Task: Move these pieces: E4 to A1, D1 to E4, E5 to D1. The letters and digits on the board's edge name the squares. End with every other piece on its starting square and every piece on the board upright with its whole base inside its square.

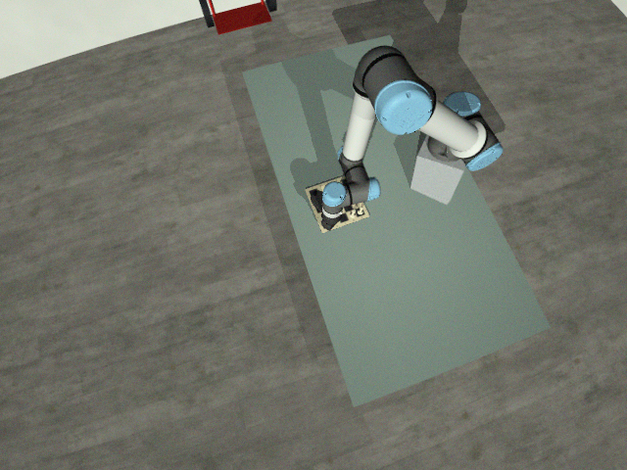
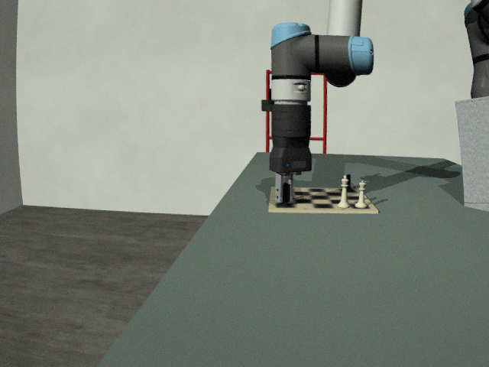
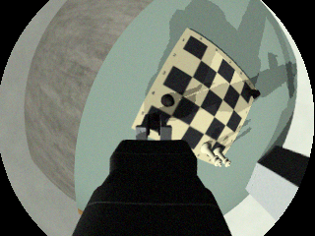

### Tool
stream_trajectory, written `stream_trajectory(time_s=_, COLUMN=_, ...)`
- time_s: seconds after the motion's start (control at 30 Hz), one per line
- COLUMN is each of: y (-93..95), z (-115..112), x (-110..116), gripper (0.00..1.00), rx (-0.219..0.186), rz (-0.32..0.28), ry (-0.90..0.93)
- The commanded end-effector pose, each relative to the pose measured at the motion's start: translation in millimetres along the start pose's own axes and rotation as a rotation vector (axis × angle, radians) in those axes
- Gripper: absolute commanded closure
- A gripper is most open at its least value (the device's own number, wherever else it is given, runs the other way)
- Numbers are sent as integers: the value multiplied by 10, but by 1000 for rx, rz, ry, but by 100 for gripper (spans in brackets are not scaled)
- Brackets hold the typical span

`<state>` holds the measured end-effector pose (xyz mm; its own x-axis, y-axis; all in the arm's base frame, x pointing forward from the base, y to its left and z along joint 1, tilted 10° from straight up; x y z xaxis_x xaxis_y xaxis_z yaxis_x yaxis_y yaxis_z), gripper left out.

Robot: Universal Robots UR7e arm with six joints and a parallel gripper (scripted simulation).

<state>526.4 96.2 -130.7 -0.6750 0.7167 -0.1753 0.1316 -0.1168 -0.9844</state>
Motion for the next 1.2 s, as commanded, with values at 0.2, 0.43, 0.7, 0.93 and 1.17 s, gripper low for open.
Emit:
stream_trajectory(time_s=0.2, y=-5, z=-4, x=-3, gripper=100, rx=-1, rz=1, ry=0)
stream_trajectory(time_s=0.43, y=-5, z=-4, x=-3, gripper=100, rx=-1, rz=1, ry=0)
stream_trajectory(time_s=0.7, y=-6, z=-4, x=-3, gripper=100, rx=-1, rz=1, ry=0)
stream_trajectory(time_s=0.93, y=-44, z=-4, x=-3, gripper=100, rx=-1, rz=1, ry=0)
stream_trajectory(time_s=1.17, y=-272, z=-4, x=-3, gripper=100, rx=-1, rz=1, ry=0)
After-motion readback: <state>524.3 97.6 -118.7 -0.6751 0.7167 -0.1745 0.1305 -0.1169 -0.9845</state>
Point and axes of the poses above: the point where the finger pads meet when closed, its own y axis out along the fingers, its own z axis across the jaws, x = y × z, the point moved 3 cm from there along -y, back along the fingers, and after that the axes turned 9 degrees about -y, right-handed, at the moved point
